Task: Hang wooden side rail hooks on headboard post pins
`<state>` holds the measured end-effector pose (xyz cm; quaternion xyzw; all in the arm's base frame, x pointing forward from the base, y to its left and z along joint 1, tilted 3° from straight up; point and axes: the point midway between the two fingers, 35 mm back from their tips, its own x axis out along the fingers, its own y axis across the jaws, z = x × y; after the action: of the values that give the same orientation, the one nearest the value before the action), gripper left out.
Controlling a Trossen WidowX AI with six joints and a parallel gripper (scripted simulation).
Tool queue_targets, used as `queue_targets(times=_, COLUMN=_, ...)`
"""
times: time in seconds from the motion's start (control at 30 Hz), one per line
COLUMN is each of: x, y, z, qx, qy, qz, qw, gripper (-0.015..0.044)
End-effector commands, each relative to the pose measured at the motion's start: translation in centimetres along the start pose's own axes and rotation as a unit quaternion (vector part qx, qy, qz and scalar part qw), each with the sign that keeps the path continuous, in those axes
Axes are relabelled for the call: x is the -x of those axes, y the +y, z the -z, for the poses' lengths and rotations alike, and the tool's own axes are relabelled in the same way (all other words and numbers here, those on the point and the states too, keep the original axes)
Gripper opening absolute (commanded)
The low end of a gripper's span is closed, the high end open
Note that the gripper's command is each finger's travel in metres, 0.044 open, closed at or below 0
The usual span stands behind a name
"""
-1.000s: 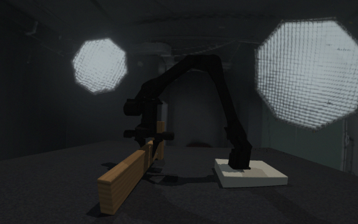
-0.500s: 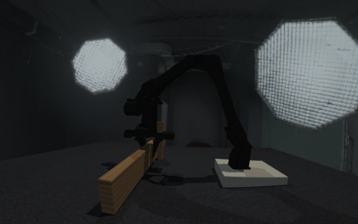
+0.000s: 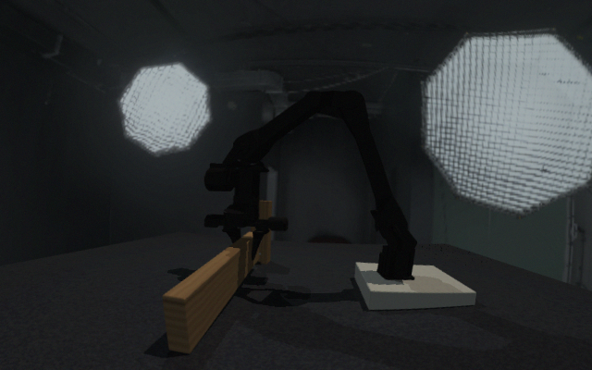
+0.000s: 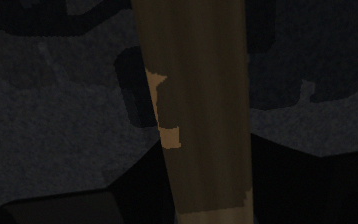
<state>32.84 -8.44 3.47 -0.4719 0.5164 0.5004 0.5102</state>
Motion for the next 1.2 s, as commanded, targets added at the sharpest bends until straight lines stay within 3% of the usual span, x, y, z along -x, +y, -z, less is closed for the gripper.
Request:
queue_targets(times=0.0, x=0.27, y=-0.36, z=0.17, qx=0.001, qy=0.002, qz=0.006, qw=1.000, gripper=0.0000)
queue_targets(times=1.17, x=0.20, y=0.03, z=0.55, qx=0.001, qy=0.002, qz=0.006, qw=1.000, gripper=0.0000)
